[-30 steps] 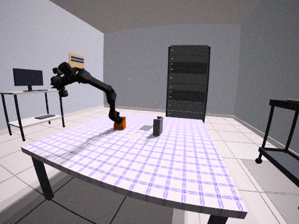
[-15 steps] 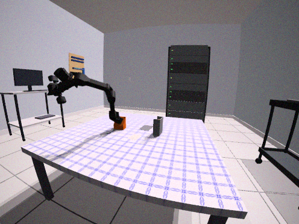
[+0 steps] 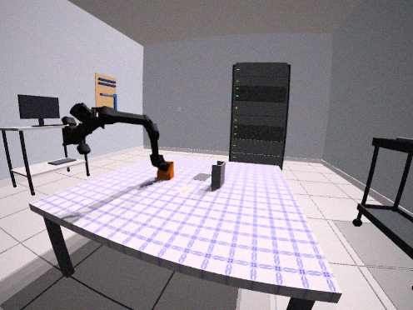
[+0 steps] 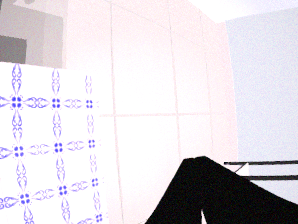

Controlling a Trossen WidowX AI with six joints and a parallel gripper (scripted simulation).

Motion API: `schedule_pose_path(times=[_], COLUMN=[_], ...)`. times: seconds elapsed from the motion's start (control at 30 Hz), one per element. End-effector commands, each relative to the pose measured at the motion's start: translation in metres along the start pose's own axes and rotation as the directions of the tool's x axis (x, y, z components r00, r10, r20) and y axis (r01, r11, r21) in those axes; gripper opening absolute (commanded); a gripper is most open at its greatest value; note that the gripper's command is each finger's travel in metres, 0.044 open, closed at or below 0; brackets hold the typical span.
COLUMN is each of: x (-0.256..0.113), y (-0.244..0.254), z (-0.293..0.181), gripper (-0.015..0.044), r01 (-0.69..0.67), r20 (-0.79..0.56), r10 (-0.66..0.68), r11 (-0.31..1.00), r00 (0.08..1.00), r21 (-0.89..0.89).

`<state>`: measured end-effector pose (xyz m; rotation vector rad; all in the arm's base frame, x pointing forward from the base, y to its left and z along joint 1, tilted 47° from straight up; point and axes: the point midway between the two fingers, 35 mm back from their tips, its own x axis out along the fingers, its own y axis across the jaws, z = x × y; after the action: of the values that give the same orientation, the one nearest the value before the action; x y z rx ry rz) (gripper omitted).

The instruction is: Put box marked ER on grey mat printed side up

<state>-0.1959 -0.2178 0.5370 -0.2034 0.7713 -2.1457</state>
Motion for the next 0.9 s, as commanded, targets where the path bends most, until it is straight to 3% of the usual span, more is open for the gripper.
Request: schedule_pose_path(times=[0.0,0.87], x=[0.01,0.023], y=[0.019,0.129], z=[0.005,0.045], gripper=[0.0,0.0], r01=[-0.05,-0.313], r20=[0.015,0.125], r10=[0.05,0.309], r11=[0.999,0.95], r00=[0.999,0.943], r21=[0.01,0.009])
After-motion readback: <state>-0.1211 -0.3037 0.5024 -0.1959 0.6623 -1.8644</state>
